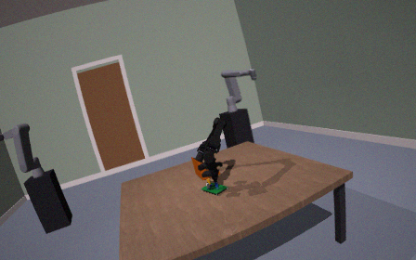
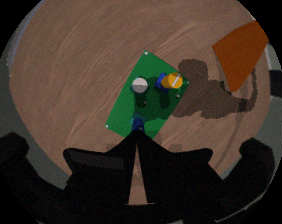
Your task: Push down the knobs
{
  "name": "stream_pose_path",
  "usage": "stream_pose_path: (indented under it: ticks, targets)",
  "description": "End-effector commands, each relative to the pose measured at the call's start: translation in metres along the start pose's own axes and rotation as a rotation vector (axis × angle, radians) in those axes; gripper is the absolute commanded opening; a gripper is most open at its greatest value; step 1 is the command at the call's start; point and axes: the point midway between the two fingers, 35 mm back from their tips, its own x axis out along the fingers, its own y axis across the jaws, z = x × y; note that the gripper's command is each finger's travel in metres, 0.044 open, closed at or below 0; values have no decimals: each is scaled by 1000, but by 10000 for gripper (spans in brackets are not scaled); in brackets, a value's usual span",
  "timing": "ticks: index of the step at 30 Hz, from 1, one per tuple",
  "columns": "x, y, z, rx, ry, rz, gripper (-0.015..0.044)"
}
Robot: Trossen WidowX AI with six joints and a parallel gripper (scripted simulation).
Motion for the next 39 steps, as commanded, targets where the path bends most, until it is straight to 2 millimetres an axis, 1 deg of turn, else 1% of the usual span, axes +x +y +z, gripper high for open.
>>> stream_pose_path:
  ticks: [1, 34, 39]
  targets:
    - [24, -2, -3, -26, -16, -29, 0]
    - [25, -2, -3, -26, -16, -29, 0]
    - [22, -2, -3, -26, -16, -29, 0]
